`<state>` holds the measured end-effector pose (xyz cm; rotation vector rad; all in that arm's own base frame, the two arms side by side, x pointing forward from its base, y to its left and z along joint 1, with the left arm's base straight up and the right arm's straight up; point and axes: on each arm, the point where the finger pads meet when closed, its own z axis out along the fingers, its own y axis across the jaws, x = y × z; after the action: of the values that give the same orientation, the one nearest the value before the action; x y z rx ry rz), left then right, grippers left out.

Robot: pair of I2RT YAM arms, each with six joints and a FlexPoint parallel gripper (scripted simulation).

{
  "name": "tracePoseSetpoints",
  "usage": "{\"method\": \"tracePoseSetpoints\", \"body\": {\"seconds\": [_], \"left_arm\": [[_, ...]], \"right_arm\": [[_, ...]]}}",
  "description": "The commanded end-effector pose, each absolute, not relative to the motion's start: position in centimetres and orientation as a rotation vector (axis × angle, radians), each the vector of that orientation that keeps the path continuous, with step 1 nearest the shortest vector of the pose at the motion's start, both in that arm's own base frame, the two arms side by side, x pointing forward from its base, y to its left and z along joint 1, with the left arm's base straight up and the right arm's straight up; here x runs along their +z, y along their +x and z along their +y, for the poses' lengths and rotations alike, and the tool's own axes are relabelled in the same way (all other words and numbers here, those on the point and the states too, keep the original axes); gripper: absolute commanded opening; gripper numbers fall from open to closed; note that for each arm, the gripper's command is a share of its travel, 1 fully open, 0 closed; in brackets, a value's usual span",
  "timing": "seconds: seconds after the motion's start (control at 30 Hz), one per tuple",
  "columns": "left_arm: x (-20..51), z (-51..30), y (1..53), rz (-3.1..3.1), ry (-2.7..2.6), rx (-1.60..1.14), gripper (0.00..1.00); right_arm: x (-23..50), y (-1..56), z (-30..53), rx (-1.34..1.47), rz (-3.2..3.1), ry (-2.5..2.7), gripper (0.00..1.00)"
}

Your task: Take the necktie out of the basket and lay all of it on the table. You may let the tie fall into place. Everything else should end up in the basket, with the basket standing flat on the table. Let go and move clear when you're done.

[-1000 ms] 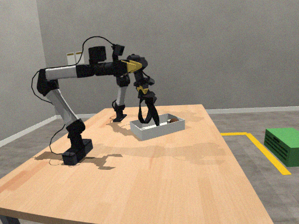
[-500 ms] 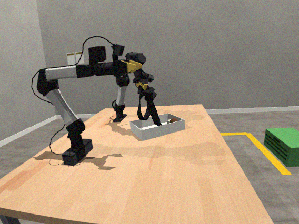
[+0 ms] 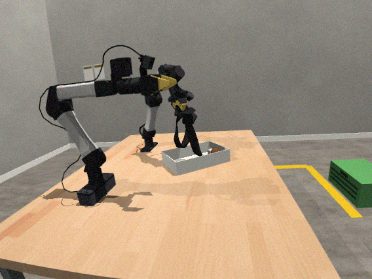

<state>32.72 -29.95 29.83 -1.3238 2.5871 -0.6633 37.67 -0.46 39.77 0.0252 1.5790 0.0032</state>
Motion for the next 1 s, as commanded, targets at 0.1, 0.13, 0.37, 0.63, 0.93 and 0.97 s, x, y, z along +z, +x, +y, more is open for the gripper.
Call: {"method": "tracePoseSetpoints", "body": {"seconds": [0.1,0.13,0.37,0.63,0.93,0.97], "left_arm": [[31.9,-27.4,32.9,2.756,-1.382,-0.205,0.07],[31.8,-27.1,33.1,2.757,-1.383,-0.199,0.07],[31.3,-24.1,34.4,2.763,-1.389,-0.159,0.07],[30.8,-21.1,35.6,2.767,-1.391,-0.125,0.07],[29.9,-16.1,37.8,2.776,-1.394,-0.080,0.07],[29.9,-16.1,37.8,2.776,-1.394,-0.080,0.07]], "right_arm": [[39.8,37.7,-0.5,0.003,1.579,0.025,1.00],[39.8,37.7,-0.5,0.003,1.579,0.025,1.00],[39.8,37.7,-0.5,0.003,1.579,0.025,1.00],[39.8,37.7,-0.5,0.003,1.579,0.025,1.00],[39.8,37.7,-0.5,0.003,1.579,0.025,1.00],[39.8,37.7,-0.5,0.003,1.579,0.025,1.00]]}}
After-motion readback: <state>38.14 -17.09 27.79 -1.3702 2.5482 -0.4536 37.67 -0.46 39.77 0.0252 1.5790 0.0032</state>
